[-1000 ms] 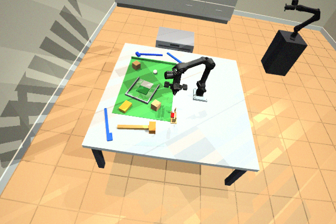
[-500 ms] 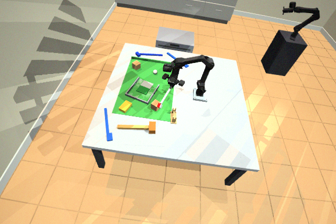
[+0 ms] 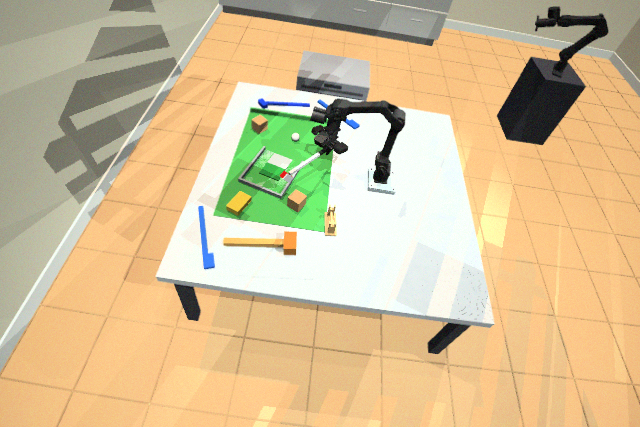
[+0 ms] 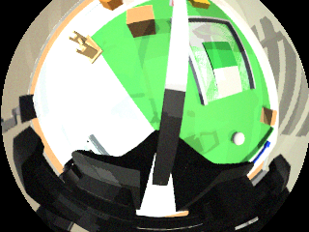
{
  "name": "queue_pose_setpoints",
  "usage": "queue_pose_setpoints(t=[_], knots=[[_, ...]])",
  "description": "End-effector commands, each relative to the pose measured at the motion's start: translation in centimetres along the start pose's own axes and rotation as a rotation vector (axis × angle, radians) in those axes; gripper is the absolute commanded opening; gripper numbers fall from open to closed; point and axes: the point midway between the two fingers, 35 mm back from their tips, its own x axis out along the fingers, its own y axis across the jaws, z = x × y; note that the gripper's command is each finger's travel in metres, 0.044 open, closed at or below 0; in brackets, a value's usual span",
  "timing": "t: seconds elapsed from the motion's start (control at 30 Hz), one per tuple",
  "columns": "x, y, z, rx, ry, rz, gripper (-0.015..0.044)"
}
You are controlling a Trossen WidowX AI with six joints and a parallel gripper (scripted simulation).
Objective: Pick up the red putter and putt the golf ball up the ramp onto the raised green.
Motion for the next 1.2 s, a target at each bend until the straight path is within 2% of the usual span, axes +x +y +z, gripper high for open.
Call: queue_pose_setpoints(t=[0.0,0.6,1.17], knots=[[-0.5,-1.6,-1.8,0.115,0.018,-0.02,0.0],[-2.4,-6.3,-10.2,0.644,0.074,-0.068,0.0],[-4.3,-7.8,-18.8,1.123,0.12,-0.105,0.0]])
